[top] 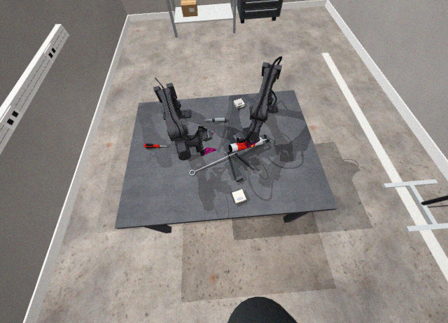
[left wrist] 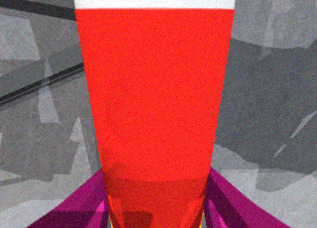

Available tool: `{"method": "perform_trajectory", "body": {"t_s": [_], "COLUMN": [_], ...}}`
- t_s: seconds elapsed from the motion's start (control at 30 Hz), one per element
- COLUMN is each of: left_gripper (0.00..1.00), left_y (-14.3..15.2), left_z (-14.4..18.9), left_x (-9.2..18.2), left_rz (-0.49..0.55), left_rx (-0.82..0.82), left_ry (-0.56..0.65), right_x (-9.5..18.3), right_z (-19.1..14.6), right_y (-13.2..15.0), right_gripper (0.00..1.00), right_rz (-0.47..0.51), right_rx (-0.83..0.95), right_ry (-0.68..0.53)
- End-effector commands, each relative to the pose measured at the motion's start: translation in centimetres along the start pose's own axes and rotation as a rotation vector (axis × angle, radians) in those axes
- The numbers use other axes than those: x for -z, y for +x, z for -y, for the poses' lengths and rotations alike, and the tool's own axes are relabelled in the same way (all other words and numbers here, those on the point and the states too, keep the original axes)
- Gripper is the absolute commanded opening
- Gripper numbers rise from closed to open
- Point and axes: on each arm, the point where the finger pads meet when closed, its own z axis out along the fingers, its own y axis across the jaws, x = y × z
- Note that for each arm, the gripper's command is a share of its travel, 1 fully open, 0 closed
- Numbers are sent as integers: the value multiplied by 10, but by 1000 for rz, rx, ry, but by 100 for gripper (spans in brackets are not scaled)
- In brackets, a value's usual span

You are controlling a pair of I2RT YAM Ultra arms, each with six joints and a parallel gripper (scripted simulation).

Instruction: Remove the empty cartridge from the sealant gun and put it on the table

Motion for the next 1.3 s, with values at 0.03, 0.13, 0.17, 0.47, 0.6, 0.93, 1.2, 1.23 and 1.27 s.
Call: {"method": "perform_trajectory", "body": {"t_s": [0.03, 0.13, 0.17, 0.47, 0.6, 0.93, 1.2, 1.23, 1.27], "left_gripper": [39, 39, 39, 39, 39, 39, 39, 39, 39], "left_y": [-17, -24, -25, -27, -28, -40, -43, -45, -47], "left_z": [-2, -3, -3, -6, -7, -3, -1, 0, 1], "left_x": [6, 7, 8, 7, 7, 74, 98, 104, 106], "left_rz": [16, 24, 26, 35, 35, 58, 11, 15, 23], "left_rx": [14, 3, 1, -8, -8, -12, 11, 16, 22], "left_ry": [9, 4, 2, -7, -7, -30, -14, -33, -52], "right_x": [2, 2, 2, 2, 2, 2, 3, 5, 7], "right_z": [0, 0, 0, 0, 0, 0, 0, 0, -2], "right_y": [-4, -4, -4, -4, -4, -4, -1, -2, -5], "right_gripper": [100, 100, 100, 100, 100, 100, 100, 100, 100], "right_rz": [18, 18, 18, 18, 18, 18, -4, -20, -33], "right_rx": [3, 3, 3, 3, 3, 3, -12, -13, -13], "right_ry": [2, 2, 2, 2, 2, 2, 16, 28, 40]}}
